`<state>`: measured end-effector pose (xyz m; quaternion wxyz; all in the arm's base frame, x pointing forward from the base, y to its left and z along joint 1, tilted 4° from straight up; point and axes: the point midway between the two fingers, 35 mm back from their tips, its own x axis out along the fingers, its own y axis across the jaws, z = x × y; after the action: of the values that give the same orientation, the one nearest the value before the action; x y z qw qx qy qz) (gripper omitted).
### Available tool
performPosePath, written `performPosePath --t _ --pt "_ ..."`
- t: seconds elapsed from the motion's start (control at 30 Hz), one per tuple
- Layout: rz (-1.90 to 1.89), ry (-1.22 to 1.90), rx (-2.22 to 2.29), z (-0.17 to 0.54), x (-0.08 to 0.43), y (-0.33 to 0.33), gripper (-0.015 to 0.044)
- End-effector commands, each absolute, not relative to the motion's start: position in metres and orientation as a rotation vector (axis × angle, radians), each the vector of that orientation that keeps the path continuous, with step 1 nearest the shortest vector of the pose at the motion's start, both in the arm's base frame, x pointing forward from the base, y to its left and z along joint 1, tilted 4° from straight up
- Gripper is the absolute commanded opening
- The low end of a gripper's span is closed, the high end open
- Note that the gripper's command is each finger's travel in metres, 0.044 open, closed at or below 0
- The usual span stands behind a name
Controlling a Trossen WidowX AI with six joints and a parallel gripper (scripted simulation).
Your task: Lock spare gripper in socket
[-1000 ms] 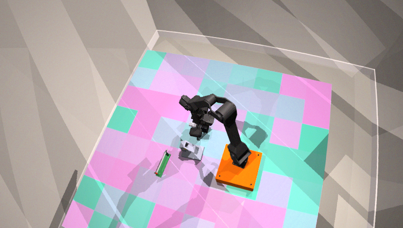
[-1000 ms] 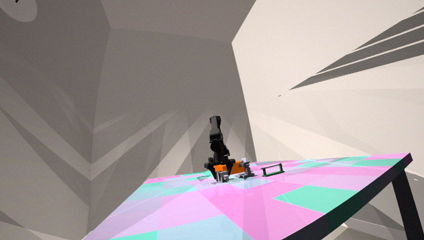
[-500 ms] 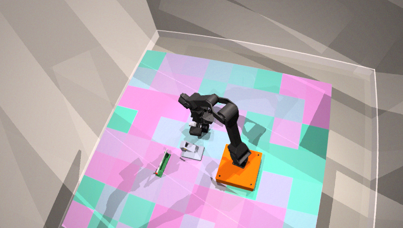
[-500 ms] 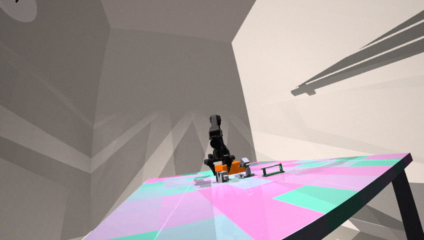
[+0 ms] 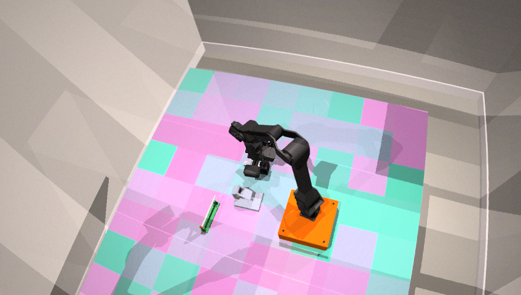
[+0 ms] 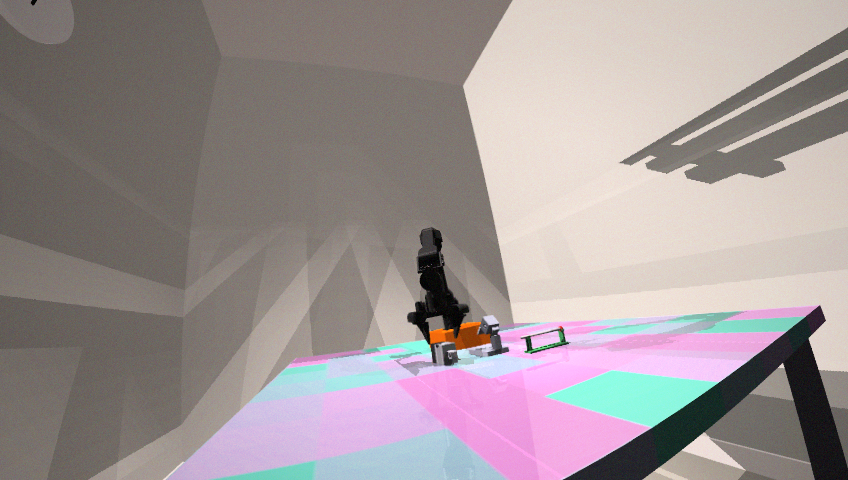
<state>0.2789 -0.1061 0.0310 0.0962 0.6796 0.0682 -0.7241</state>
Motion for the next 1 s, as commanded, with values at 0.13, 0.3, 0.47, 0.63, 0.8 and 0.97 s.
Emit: performPosePath --t 0.13,0.3,0.47,0.63,0.8,0.97 --pt "-2.148 0.203 2.012 0.030 0.278 -0.106 0.0440" --pt "-2.148 0.203 2.012 0.030 0.278 -0.106 0.0440" --pt "-2.148 0.203 2.012 0.031 0.278 -0.106 0.0440" --pt "-2.147 0.203 2.012 0.058 0.280 -0.105 0.0440" --pt "-2.146 0.203 2.013 0.091 0.278 -0.102 0.0440" --pt "-2.097 0.272 1.991 0.083 0.279 -0.103 0.0440"
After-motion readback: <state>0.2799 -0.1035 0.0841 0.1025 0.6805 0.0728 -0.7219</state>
